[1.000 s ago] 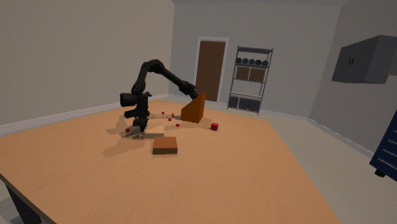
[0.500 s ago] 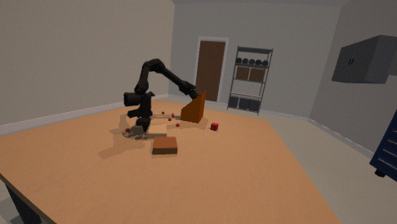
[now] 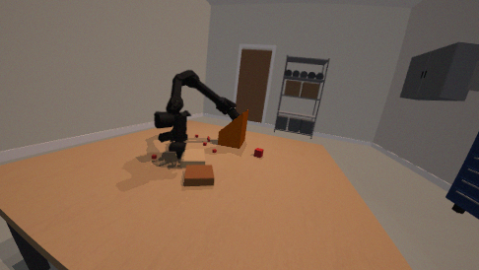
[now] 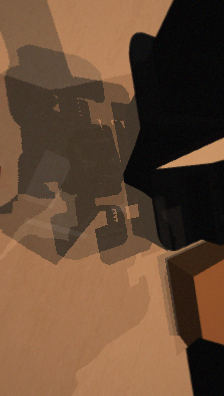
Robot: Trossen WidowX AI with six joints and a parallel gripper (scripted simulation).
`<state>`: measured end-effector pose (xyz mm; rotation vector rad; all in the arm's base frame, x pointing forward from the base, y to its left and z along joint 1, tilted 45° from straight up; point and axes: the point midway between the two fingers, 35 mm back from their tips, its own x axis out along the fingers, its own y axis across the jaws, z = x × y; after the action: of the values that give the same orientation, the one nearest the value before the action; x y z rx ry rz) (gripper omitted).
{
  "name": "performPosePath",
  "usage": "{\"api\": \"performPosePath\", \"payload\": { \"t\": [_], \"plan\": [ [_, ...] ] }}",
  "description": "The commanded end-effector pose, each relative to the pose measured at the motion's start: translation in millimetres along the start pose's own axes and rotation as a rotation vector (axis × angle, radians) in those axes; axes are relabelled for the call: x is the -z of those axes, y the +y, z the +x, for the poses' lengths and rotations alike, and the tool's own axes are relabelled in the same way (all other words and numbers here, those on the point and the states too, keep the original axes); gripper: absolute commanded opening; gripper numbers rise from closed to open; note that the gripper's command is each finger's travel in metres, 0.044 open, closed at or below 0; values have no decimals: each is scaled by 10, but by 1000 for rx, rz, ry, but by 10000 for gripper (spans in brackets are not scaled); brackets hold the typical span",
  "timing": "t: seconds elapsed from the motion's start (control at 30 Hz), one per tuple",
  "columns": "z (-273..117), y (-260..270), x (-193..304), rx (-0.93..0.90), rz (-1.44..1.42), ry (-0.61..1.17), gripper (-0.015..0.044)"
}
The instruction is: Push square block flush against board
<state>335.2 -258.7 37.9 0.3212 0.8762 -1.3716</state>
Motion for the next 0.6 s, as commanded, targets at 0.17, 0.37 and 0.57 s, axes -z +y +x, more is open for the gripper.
{"api": "performPosePath", "payload": {
  "t": [0.17,0.37,0.57],
  "plan": [
    [20,-28,160,6,-3,11,0],
    [20,-35,239,6,-4,11,0],
    [18,-43,318,6,-4,11,0]
  ]
}}
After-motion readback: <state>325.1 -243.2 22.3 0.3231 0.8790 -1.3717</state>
